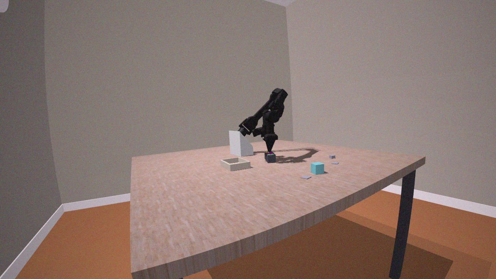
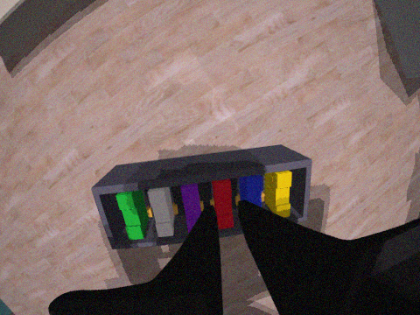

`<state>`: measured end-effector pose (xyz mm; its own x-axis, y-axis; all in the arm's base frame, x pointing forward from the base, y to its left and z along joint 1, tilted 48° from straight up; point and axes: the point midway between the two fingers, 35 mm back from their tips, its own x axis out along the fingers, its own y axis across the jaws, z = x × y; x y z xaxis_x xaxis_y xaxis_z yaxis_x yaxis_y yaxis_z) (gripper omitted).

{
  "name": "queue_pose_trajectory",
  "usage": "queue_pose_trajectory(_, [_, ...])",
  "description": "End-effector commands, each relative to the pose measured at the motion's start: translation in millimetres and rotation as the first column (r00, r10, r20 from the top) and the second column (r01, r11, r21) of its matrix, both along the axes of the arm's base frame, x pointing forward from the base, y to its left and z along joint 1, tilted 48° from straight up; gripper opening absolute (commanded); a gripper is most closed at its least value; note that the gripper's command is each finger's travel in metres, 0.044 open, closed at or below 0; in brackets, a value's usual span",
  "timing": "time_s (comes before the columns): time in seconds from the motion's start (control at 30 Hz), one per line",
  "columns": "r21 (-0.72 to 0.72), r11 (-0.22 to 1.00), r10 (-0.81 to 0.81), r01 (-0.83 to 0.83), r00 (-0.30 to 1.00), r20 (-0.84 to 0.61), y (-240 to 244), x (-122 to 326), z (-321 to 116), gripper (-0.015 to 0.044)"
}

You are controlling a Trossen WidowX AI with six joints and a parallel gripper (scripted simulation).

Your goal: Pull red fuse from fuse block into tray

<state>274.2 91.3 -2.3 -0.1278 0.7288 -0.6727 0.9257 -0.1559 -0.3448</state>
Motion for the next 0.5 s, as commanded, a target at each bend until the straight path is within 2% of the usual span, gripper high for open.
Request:
queue_pose_trajectory(0.0, [0.004,1.000,-0.003,0.003,1.000,-0.002,1.5,-0.1,-0.9,0.0063])
queue_pose_trajectory(0.47, [0.001,1.000,0.001,-0.001,1.000,0.001,7.1,-1.0,-6.2,0.0056])
